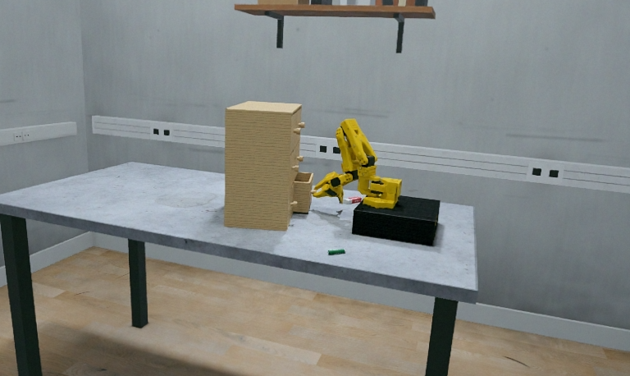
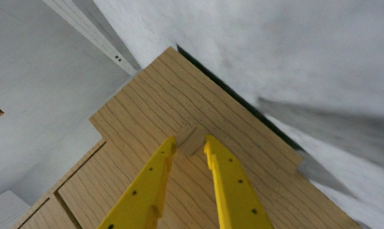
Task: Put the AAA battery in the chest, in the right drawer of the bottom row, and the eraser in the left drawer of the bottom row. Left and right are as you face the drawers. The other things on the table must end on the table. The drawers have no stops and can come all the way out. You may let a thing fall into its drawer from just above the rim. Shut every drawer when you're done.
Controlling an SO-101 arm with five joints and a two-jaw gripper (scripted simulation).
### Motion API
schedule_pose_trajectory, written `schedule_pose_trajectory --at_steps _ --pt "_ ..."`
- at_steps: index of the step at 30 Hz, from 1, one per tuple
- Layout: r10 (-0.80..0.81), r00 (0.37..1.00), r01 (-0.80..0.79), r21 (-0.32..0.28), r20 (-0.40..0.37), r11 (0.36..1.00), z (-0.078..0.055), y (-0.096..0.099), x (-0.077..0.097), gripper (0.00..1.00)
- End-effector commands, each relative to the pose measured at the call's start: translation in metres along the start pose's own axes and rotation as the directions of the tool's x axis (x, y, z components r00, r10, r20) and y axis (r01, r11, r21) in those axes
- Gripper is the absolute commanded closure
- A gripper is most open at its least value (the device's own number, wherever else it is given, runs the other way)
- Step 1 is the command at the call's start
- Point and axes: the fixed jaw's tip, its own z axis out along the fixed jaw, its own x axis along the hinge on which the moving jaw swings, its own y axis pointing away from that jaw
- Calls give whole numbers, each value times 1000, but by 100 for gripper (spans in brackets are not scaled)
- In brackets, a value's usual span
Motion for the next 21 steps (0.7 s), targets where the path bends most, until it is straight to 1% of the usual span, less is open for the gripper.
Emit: schedule_pose_trajectory --at_steps 1,14,21 --pt "21 1000 -21 -25 20 999 -2 5 -6 100" --pt "21 1000 -21 -25 20 999 -2 5 -6 100" --pt "27 999 -26 -32 28 999 -5 5 -9 100"
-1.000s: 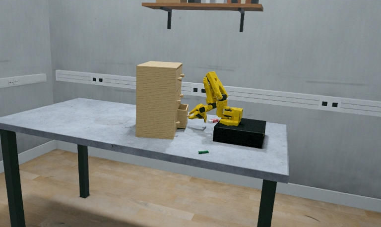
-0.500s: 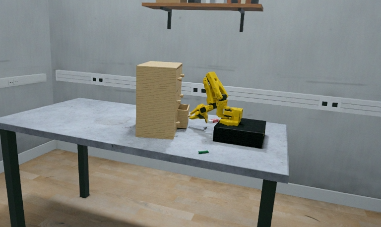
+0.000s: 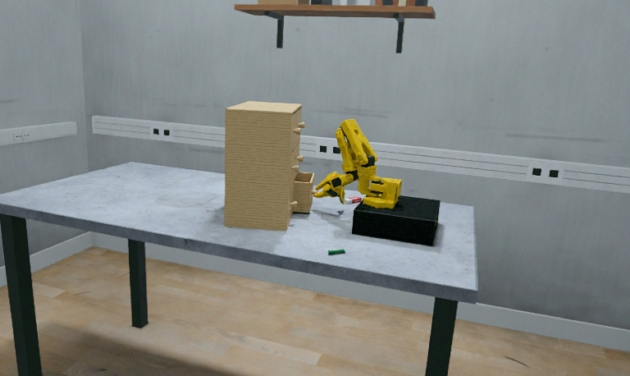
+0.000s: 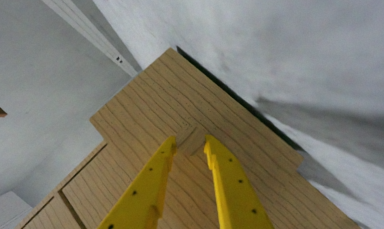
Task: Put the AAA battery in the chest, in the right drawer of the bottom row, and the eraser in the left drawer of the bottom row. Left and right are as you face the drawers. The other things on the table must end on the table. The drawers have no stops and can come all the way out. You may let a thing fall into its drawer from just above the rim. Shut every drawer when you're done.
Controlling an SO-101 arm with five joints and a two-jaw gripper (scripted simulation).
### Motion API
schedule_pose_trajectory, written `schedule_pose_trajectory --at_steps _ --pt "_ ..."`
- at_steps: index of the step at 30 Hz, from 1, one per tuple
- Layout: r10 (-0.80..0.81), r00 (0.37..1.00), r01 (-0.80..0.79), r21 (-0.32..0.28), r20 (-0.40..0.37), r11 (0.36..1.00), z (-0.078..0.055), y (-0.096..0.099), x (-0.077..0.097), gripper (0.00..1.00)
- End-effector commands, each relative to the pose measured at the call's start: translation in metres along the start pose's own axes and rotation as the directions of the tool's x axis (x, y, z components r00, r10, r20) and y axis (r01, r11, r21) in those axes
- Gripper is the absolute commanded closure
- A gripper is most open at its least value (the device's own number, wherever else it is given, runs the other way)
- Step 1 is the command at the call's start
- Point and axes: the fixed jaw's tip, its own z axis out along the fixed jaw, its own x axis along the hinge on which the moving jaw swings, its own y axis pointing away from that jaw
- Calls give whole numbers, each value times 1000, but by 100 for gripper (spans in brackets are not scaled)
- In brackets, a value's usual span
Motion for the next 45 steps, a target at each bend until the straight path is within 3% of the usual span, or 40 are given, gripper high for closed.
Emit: schedule_pose_trajectory --at_steps 1,45 --pt "23 1000 -22 -29 21 999 -3 5 -7 100" --pt "40 998 -38 -48 44 998 -11 6 -15 100"
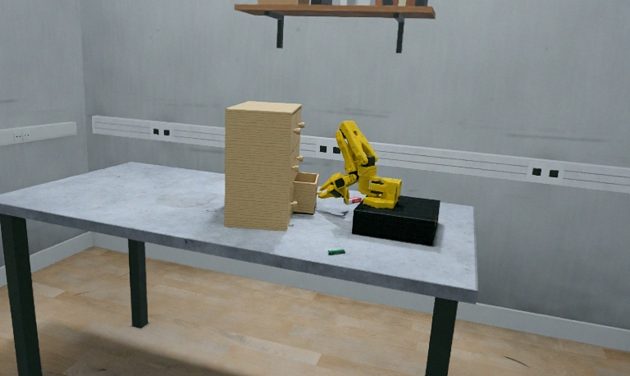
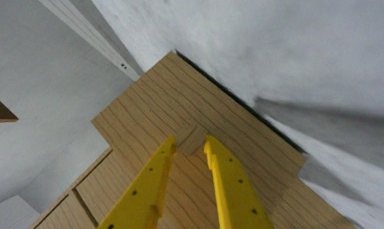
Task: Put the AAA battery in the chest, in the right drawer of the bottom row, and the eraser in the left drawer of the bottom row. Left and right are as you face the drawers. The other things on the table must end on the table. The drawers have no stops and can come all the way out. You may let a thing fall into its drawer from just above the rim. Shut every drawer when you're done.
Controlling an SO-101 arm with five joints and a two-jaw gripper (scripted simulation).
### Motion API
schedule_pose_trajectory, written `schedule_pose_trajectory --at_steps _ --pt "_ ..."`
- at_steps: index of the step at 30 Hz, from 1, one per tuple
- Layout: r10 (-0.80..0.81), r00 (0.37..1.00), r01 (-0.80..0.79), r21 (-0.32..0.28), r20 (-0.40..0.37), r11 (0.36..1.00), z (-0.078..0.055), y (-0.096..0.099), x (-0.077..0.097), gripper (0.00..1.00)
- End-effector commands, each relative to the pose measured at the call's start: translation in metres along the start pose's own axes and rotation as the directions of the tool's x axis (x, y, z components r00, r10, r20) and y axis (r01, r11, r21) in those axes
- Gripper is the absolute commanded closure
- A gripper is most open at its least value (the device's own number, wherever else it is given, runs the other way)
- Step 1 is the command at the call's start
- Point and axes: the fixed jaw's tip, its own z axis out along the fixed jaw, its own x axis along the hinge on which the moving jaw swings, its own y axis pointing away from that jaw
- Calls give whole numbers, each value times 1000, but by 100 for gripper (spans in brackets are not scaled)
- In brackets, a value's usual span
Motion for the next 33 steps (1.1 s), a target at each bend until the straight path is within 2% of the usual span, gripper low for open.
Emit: schedule_pose_trajectory --at_steps 1,16,33 --pt "20 1000 -20 -33 11 999 -1 6 -4 100" --pt "20 1000 -20 -33 11 999 -1 6 -4 100" --pt "20 1000 -20 -33 11 999 -1 6 -4 88"
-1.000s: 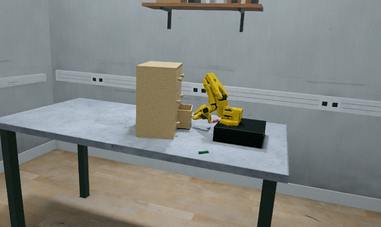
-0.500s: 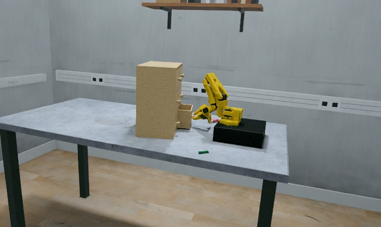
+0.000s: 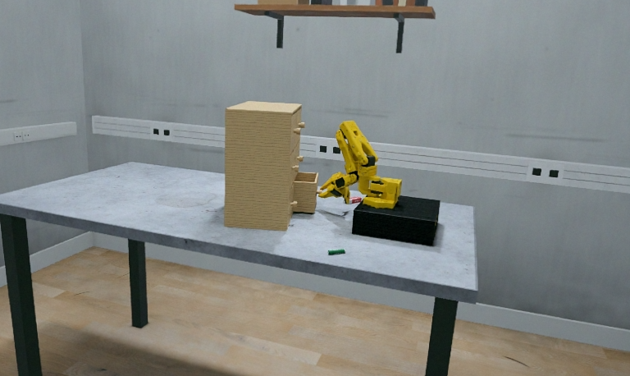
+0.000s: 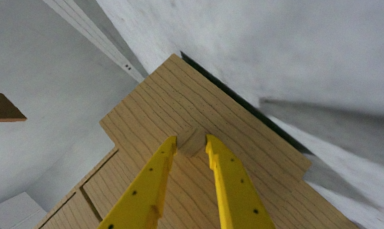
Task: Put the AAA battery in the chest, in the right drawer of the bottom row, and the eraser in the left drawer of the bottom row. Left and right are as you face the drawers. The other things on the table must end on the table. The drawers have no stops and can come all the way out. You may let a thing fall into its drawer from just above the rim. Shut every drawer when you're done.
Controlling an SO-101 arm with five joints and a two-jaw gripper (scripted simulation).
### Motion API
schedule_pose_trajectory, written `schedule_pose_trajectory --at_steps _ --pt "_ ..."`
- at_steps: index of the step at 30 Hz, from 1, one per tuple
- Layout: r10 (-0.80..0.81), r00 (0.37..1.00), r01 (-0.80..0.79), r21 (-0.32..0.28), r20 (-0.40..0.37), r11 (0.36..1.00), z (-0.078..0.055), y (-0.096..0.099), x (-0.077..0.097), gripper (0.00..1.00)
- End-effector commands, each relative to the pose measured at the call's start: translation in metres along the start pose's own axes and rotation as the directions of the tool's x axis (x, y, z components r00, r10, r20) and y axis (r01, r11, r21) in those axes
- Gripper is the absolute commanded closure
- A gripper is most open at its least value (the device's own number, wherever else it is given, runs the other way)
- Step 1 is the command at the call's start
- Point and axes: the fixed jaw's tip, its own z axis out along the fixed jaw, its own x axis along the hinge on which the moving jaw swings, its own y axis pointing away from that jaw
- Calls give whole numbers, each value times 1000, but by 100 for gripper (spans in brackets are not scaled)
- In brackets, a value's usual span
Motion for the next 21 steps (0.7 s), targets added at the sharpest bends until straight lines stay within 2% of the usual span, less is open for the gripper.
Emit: schedule_pose_trajectory --at_steps 1,17,21 --pt "12 1000 -12 -10 6 1000 -1 2 -2 87" --pt "12 1000 -12 -10 6 1000 -1 2 -2 79" --pt "33 999 -32 -45 17 998 -1 9 -5 79"
